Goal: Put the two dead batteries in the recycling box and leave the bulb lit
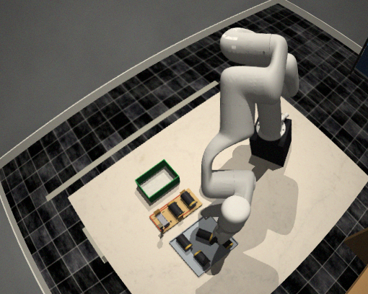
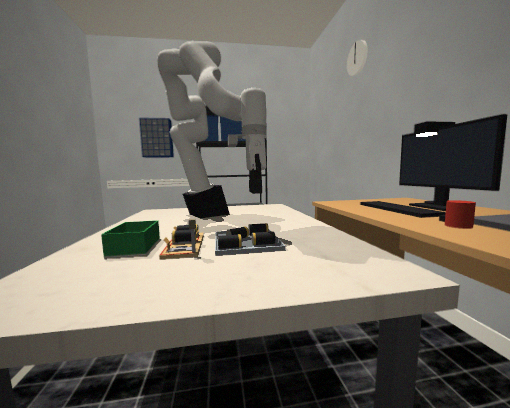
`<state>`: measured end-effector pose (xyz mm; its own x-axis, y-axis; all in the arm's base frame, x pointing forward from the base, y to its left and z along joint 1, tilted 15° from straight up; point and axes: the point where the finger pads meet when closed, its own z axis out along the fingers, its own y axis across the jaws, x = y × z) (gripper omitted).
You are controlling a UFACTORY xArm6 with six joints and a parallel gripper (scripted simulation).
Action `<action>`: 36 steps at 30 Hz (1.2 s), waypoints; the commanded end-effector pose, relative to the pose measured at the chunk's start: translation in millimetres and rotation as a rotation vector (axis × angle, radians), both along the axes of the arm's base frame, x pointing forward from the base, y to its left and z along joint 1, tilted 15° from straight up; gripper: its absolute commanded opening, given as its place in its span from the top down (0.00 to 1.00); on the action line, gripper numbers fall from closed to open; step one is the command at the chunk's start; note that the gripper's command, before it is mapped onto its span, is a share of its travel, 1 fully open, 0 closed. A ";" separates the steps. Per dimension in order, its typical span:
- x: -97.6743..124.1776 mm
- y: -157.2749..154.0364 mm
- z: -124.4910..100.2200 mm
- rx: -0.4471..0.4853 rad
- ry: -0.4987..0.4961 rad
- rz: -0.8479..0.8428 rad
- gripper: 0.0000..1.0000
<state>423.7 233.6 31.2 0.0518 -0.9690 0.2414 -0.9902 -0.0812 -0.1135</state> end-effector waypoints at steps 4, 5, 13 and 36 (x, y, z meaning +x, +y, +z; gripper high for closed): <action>17.7 4.1 3.4 -0.001 0.001 0.000 0.49; 25.6 5.8 4.0 -0.001 0.001 0.000 0.49; 79.6 17.6 8.4 -0.001 0.001 0.000 0.49; 101.1 22.2 10.1 -0.001 0.001 -0.001 0.49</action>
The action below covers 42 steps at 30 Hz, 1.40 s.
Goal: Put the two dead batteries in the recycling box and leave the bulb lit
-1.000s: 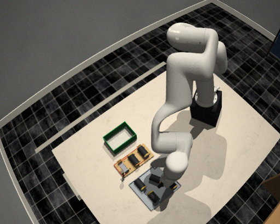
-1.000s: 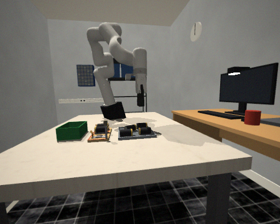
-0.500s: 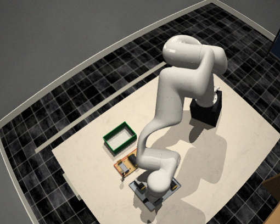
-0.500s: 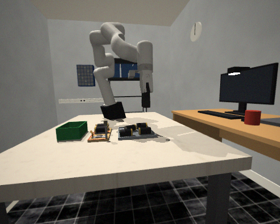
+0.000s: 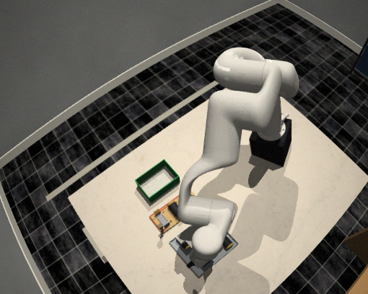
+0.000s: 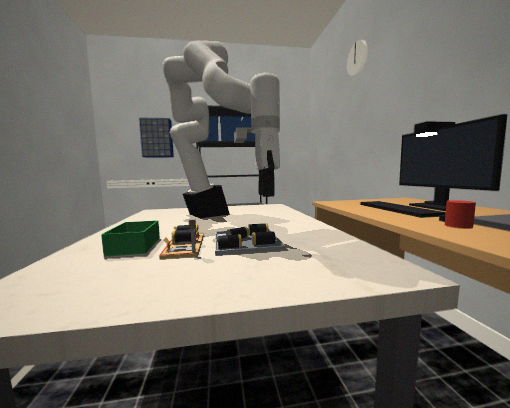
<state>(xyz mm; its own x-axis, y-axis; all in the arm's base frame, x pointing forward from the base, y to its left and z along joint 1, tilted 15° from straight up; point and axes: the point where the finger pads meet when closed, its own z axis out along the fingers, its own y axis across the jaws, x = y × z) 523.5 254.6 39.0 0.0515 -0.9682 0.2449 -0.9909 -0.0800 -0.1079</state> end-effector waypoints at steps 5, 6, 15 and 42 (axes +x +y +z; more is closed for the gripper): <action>1.3 1.2 2.2 0.003 -0.004 0.001 0.49; 1.3 1.2 2.2 0.003 -0.004 0.001 0.49; 9.9 -14.3 -61.9 0.003 -0.004 0.001 0.49; 12.2 -16.7 -73.4 0.003 -0.004 0.001 0.49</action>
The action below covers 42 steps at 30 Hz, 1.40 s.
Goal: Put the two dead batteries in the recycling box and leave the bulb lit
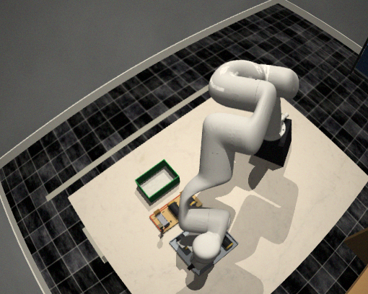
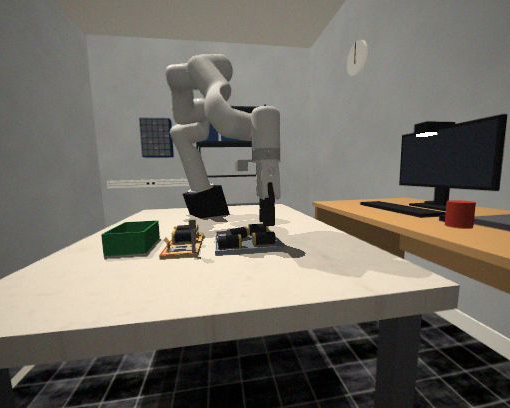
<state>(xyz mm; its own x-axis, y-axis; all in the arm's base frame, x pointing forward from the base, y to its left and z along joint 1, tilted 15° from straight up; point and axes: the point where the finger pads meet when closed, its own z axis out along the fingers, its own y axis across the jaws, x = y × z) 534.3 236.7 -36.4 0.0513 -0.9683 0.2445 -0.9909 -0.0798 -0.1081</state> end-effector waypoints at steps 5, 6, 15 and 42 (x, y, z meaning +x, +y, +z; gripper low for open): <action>1.4 1.3 2.1 0.002 -0.004 0.001 0.49; 1.4 1.3 2.1 0.002 -0.004 0.001 0.49; 2.3 1.6 2.1 0.002 -0.004 0.001 0.49; 6.9 -6.6 -31.5 0.002 -0.004 0.001 0.49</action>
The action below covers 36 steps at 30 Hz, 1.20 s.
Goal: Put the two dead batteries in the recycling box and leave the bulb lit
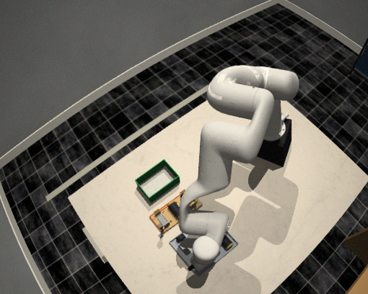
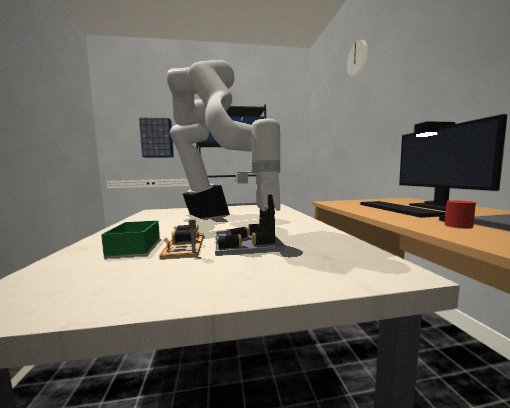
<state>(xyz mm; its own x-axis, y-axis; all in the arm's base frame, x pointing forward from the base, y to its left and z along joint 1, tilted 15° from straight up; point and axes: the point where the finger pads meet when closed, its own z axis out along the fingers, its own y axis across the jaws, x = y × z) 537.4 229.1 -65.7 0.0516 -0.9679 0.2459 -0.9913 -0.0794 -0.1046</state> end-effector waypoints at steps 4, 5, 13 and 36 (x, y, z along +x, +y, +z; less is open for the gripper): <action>3.8 1.0 -2.4 0.004 -0.008 0.001 0.49; 3.9 0.9 -2.7 0.004 -0.008 0.001 0.49; 4.9 -1.1 -10.7 0.004 -0.008 0.001 0.49; 5.1 -1.4 -11.9 0.004 -0.008 0.001 0.72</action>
<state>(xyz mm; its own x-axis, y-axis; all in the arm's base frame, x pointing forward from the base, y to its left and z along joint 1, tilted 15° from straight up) 541.2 226.7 -79.4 0.0512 -0.9684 0.2441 -0.9909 -0.0798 -0.1088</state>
